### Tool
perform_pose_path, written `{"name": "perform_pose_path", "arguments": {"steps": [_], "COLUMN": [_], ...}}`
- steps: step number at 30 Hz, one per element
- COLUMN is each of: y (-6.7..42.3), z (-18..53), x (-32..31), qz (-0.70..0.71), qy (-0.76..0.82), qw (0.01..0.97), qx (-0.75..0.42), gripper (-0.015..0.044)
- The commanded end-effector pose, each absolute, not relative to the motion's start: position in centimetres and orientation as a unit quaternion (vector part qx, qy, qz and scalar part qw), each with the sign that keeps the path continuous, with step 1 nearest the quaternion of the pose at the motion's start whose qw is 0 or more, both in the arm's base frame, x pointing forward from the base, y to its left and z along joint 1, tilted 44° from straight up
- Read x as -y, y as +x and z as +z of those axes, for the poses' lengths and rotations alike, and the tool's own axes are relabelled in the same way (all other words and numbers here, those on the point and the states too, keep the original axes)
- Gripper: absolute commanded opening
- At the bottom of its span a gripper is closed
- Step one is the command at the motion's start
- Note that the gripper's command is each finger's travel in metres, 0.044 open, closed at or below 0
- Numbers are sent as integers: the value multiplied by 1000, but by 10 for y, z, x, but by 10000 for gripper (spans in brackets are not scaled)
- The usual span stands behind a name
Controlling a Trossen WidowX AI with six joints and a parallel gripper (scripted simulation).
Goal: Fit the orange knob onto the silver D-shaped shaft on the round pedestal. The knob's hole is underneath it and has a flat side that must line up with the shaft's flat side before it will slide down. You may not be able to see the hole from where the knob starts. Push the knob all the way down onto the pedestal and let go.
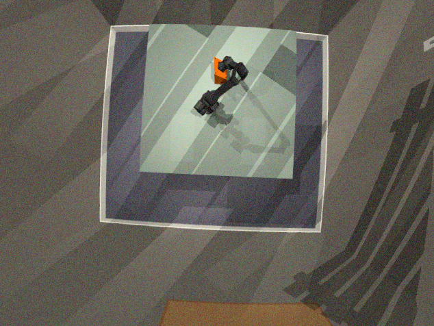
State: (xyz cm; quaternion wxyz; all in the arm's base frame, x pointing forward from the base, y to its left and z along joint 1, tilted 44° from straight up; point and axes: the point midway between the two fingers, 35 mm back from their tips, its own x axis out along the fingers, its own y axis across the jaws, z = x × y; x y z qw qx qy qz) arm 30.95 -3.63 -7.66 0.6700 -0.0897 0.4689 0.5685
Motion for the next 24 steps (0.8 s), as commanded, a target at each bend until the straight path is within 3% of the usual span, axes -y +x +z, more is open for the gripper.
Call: {"name": "perform_pose_path", "arguments": {"steps": [1, 24], "y": [312, 309], "z": [-76, -79], "x": [39, 35], "qz": [590, 590], "qy": [-126, -126], "qw": [666, 666], "qx": [-439, -439], "gripper": [0, 0]}}
